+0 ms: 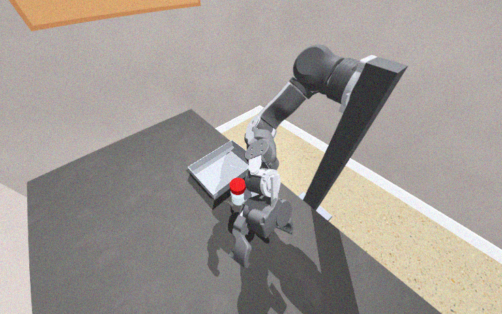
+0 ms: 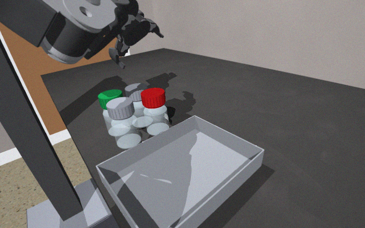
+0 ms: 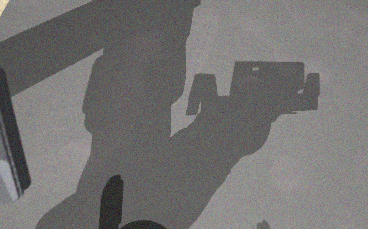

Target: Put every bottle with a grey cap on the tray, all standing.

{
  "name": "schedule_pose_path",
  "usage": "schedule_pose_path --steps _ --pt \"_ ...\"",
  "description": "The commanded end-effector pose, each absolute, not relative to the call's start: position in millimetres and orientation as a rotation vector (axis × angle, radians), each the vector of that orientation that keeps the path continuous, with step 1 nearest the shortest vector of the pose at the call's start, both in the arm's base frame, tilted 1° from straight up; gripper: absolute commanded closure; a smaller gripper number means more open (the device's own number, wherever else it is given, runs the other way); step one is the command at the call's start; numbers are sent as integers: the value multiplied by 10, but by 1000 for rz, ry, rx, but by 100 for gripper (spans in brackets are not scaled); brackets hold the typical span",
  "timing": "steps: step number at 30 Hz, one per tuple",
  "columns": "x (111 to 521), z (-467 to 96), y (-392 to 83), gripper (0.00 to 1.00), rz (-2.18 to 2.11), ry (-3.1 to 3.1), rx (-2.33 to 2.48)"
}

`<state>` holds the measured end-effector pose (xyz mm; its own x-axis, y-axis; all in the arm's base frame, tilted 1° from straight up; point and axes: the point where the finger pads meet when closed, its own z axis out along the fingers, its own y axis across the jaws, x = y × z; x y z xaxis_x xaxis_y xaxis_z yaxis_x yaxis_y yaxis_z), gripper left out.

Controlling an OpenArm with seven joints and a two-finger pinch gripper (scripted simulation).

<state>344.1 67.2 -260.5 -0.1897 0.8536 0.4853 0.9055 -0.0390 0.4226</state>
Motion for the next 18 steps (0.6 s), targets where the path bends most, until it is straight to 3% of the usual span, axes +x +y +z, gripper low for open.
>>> schedule_pose_path --steps 1,17,18 --pt "3447 -2587 676 0 -1051 -2122 -1947" --pt "3447 -2587 676 0 -1051 -2122 -1947" --pt "3434 -2555 638 58 -1050 -2144 -1915"
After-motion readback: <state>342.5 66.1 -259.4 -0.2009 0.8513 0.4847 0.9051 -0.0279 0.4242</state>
